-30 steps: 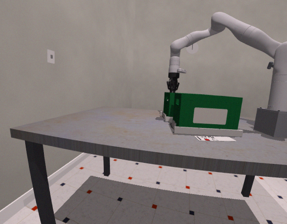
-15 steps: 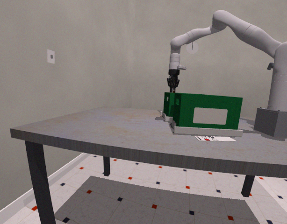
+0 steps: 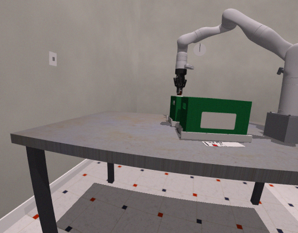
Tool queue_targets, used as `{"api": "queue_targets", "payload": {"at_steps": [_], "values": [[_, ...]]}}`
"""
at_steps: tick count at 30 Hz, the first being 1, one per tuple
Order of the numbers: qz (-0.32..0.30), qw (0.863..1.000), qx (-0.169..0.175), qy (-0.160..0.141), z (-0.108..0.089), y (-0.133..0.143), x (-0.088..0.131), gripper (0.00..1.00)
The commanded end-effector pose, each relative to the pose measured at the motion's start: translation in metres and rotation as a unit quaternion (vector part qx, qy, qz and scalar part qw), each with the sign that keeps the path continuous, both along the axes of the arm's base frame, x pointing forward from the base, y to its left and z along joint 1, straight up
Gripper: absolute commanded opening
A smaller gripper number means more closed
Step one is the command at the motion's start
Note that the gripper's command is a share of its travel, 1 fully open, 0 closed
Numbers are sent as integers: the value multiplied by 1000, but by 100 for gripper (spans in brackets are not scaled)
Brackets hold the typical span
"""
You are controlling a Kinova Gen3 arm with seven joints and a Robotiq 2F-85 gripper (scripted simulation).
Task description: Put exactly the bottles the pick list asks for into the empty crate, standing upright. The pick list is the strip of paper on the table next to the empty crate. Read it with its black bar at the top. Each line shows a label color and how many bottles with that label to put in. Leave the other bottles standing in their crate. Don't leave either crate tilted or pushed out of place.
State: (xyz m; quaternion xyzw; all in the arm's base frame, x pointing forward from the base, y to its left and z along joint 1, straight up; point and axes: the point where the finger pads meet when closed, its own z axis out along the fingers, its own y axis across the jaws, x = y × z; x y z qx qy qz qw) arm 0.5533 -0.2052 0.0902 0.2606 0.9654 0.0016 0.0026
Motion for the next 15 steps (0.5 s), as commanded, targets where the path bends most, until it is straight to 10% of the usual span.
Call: {"api": "queue_targets", "payload": {"at_steps": [1, 15], "values": [[0, 1000, -1, -1, 5, 0, 1, 10], [0, 1000, -1, -1, 25, 0, 1, 10]]}}
